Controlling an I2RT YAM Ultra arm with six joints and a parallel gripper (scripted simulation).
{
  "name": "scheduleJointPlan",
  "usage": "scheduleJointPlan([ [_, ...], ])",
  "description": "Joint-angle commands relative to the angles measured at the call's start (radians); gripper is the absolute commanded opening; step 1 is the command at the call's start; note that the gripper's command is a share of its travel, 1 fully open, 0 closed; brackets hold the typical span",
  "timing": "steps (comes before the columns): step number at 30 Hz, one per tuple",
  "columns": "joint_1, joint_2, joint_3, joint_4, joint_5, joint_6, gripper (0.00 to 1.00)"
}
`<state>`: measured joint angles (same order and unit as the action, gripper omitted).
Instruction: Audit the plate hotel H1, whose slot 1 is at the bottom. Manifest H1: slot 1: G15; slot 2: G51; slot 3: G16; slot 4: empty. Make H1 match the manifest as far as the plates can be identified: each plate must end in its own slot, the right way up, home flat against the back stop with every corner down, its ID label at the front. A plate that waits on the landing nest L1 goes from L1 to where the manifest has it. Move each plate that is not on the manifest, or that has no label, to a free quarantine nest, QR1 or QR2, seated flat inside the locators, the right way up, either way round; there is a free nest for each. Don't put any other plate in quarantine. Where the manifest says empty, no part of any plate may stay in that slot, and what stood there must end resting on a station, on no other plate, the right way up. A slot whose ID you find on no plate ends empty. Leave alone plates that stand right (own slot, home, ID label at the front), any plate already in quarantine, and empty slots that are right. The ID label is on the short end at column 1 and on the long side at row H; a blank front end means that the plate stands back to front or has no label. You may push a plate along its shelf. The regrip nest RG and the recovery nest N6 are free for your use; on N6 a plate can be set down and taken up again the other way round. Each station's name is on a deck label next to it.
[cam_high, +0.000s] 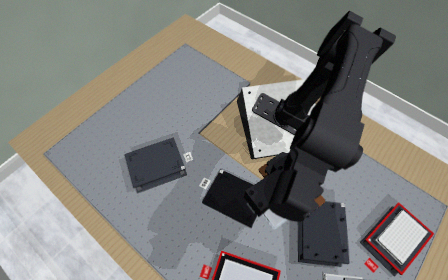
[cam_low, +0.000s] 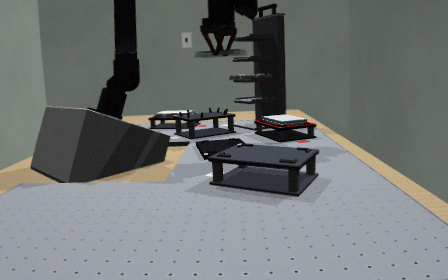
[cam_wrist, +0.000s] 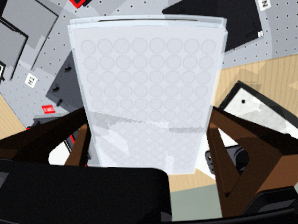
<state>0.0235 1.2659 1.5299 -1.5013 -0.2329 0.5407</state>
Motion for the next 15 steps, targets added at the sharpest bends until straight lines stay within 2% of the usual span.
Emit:
scheduleJointPlan([
  [1, -0.002, -0.005, 0.004, -0.005, -0.002, 0.053, 0.86],
  [4, -0.001, -0.005, 0.004, -0.005, -0.002, 0.104, 0.86],
  [13, -0.158, -0.006, -0.029, -0.014, -0.049, 0.099, 0.86],
  [15, -0.158, -0.006, -0.029, -0.014, -0.049, 0.099, 0.86],
])
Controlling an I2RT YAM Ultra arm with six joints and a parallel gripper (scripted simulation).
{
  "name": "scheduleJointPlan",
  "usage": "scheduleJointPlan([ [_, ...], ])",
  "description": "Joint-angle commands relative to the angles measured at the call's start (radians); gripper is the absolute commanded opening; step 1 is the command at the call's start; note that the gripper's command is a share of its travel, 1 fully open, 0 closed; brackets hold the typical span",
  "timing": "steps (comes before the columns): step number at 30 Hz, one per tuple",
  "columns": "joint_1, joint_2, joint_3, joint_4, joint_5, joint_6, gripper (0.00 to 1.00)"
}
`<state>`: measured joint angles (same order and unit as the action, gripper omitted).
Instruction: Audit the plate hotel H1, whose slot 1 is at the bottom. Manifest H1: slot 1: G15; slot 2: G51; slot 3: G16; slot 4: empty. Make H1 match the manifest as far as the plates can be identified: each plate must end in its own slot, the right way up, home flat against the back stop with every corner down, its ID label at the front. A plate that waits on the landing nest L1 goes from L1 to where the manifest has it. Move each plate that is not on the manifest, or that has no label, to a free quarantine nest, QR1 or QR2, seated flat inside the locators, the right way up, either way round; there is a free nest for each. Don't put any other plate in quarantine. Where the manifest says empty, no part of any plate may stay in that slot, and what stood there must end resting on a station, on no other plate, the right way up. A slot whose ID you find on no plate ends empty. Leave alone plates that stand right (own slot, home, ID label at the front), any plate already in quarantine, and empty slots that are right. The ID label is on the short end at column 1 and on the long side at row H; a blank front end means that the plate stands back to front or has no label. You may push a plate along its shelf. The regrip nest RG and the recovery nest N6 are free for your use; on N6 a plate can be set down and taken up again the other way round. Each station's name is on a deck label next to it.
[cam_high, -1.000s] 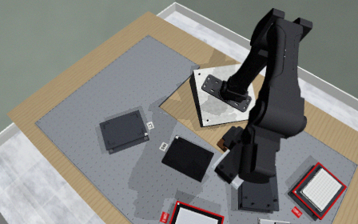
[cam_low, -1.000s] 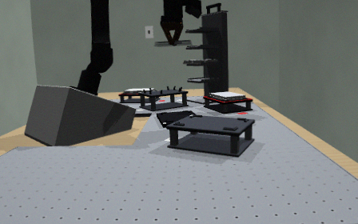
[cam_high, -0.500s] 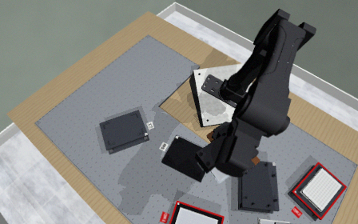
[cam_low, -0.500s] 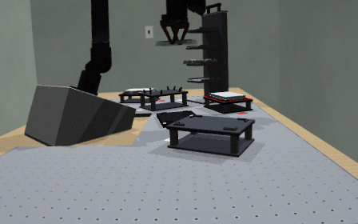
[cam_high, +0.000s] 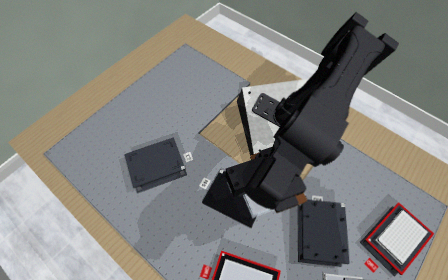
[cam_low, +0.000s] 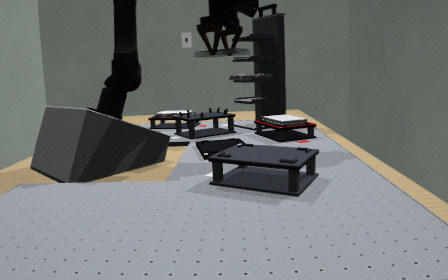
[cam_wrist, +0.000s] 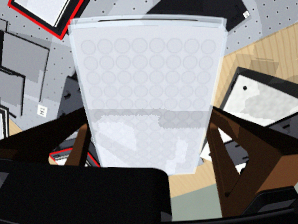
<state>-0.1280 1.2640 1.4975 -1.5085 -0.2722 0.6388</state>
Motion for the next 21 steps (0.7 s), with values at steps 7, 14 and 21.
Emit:
scheduleJointPlan([
  [7, -0.126, 0.007, -0.013, -0.014, -0.042, -0.002, 0.86],
  [14, -0.190, 0.018, -0.019, -0.018, -0.057, 0.048, 0.86],
  [21, -0.191, 0.018, -0.019, -0.018, -0.058, 0.131, 0.86],
])
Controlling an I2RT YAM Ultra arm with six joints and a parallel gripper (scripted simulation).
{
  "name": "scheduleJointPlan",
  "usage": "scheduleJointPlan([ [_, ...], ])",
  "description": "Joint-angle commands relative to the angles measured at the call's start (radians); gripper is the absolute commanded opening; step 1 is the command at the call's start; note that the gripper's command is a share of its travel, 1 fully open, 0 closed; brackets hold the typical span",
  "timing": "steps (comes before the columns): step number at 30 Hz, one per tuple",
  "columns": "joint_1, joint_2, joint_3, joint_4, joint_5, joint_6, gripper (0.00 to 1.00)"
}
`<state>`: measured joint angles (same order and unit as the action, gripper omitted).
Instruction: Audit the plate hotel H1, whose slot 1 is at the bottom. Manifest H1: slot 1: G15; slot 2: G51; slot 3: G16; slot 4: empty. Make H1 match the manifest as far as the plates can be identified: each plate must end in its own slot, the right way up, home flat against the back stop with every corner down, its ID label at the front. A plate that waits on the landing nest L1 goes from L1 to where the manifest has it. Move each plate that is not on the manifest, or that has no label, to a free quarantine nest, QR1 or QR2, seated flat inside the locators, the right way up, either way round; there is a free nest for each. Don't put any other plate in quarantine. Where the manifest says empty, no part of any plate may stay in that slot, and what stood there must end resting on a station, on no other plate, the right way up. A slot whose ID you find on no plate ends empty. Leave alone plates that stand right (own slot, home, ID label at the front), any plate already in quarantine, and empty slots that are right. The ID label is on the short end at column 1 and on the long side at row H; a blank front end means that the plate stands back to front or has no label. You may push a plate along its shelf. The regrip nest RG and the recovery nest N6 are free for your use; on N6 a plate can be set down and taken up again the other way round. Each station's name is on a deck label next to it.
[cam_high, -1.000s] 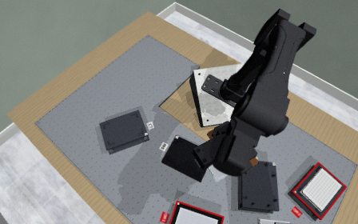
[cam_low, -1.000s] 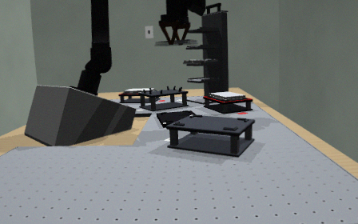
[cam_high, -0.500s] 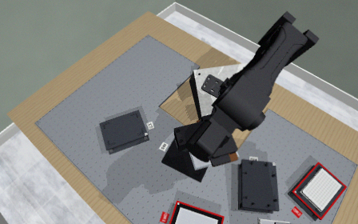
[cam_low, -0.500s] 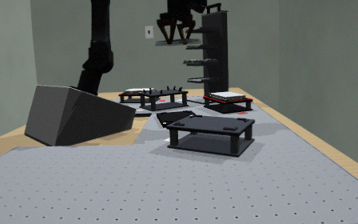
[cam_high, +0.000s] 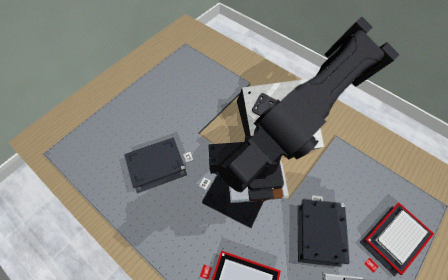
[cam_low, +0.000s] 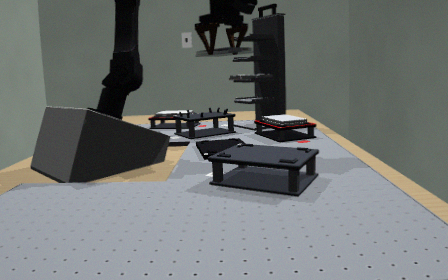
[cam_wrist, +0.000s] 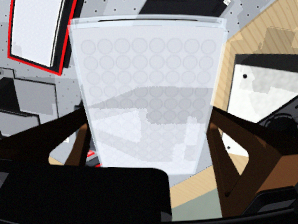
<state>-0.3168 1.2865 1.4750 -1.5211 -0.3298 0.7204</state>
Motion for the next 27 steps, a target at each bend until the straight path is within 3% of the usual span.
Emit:
scheduleJointPlan([
  [1, -0.002, -0.004, 0.004, -0.006, 0.000, 0.066, 0.86],
  [22, -0.297, 0.040, -0.045, -0.022, -0.052, 0.200, 0.86],
  [27, -0.281, 0.031, -0.082, 0.013, -0.050, 0.267, 0.86],
])
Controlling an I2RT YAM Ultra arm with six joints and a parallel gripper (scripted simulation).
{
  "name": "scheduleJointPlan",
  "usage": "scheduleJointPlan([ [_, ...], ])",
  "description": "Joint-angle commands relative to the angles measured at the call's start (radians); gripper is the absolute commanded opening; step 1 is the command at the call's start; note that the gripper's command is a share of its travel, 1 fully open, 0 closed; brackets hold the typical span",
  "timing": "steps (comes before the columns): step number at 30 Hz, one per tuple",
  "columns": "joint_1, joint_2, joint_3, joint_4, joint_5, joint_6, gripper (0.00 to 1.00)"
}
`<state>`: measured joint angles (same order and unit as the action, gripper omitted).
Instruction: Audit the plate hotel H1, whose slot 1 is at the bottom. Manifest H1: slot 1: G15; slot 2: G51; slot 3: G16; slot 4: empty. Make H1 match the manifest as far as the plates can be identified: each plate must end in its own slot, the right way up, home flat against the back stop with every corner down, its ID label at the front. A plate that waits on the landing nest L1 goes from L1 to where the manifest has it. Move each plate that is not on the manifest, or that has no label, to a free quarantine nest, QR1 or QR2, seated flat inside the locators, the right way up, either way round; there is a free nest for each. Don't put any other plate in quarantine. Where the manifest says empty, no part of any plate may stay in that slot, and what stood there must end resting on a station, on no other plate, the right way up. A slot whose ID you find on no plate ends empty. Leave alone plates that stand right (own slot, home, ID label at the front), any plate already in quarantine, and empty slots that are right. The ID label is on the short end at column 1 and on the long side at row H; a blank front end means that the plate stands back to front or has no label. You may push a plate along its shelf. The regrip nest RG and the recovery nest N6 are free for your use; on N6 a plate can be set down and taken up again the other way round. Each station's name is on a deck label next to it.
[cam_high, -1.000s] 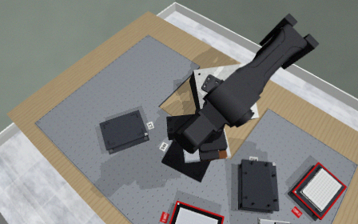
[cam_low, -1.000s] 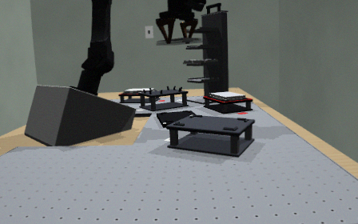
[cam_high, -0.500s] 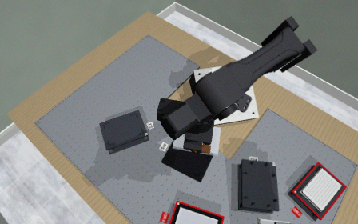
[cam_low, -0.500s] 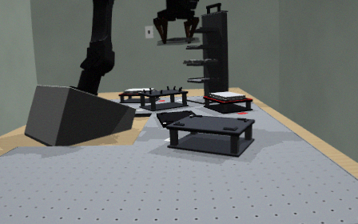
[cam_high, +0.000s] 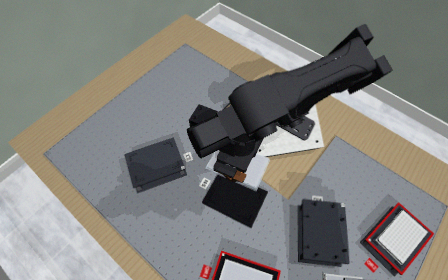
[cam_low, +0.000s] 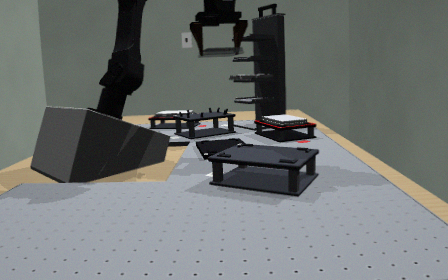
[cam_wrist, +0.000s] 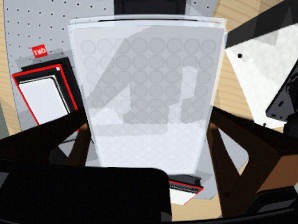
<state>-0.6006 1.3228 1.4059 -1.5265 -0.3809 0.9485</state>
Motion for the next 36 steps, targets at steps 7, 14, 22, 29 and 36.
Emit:
scheduleJointPlan([
  [7, 0.028, -0.012, -0.069, 0.076, 0.004, 0.066, 0.86],
  [14, 0.061, -0.014, -0.139, 0.158, 0.009, 0.102, 0.86],
  [22, 0.089, -0.012, -0.196, 0.228, 0.013, 0.131, 0.86],
  [29, 0.120, -0.008, -0.262, 0.309, 0.019, 0.164, 0.86],
  [36, 0.146, 0.002, -0.313, 0.379, 0.023, 0.191, 0.86],
])
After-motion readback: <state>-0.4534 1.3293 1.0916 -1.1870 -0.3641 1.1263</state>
